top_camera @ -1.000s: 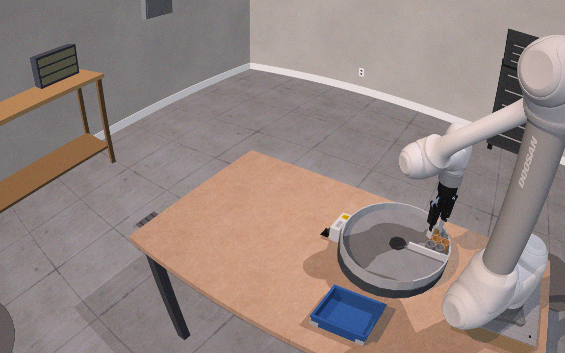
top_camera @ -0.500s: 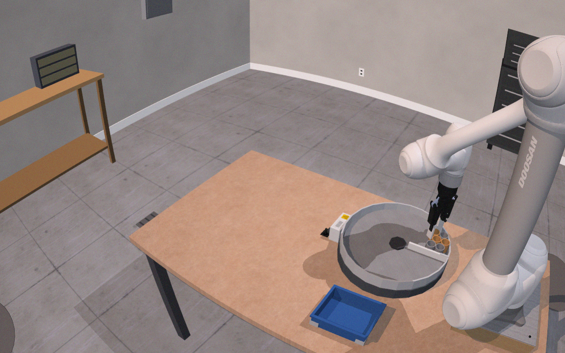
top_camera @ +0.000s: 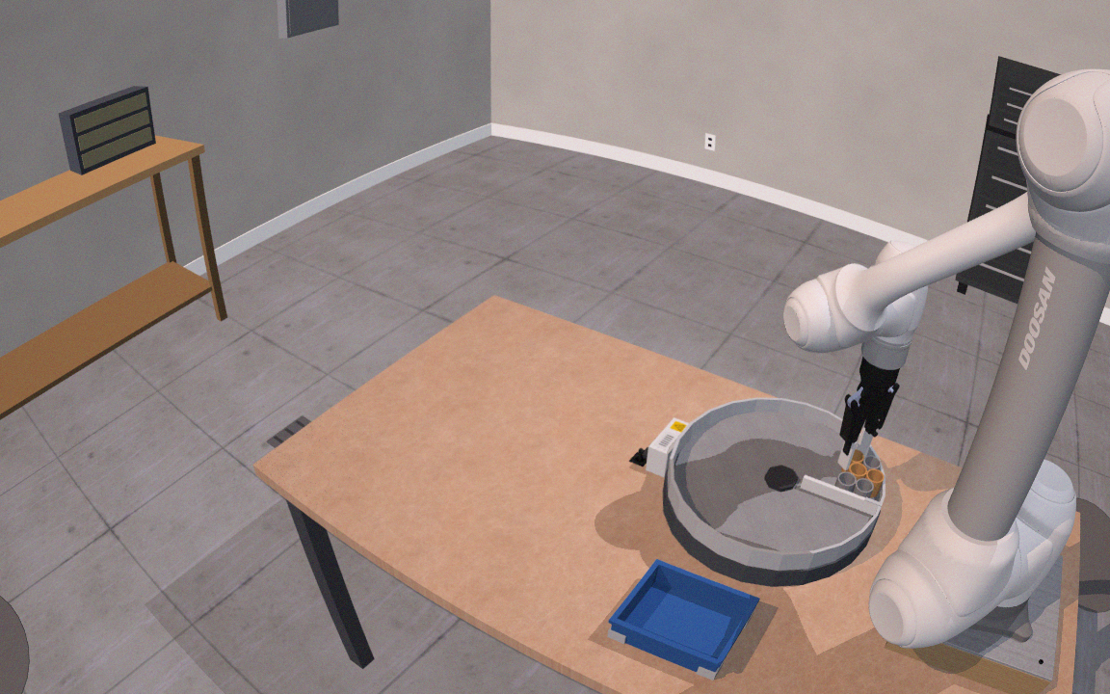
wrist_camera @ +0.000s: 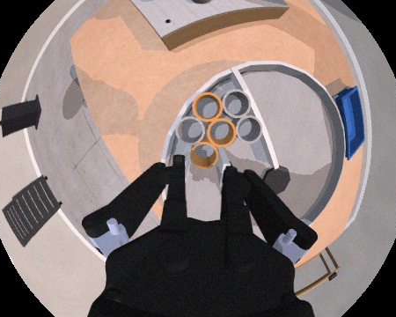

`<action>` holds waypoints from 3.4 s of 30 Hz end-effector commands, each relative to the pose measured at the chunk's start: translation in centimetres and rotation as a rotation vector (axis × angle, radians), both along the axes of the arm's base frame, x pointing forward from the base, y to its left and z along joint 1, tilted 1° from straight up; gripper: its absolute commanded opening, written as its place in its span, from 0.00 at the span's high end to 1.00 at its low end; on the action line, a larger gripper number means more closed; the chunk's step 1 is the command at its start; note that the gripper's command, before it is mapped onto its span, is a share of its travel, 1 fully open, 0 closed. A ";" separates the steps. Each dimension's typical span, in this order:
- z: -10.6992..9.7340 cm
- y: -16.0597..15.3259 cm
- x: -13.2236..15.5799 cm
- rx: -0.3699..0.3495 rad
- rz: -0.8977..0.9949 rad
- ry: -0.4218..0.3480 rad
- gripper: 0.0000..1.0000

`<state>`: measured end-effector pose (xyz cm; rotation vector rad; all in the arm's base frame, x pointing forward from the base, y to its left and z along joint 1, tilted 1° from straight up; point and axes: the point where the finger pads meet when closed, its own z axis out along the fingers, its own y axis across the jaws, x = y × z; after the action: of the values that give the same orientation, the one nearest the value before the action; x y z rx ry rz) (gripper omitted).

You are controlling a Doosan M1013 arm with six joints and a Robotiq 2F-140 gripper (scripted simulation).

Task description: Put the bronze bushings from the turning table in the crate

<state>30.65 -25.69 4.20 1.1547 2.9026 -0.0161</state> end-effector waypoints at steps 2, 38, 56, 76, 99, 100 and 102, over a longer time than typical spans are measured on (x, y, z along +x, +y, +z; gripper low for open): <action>0.0 0.0 0.0 0.000 0.000 0.000 1.00; 2.7 0.0 0.0 0.000 0.000 0.000 1.00; 6.8 0.1 -0.1 0.000 0.000 0.000 1.00; 6.8 0.1 -0.1 0.000 0.000 0.000 1.00; 6.8 0.7 0.2 0.000 0.000 0.000 1.00; 6.8 1.0 0.3 0.000 0.000 0.000 1.00; 6.8 1.5 0.6 0.000 0.000 0.000 1.00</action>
<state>30.98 -24.76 10.99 1.1541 2.9029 -0.0158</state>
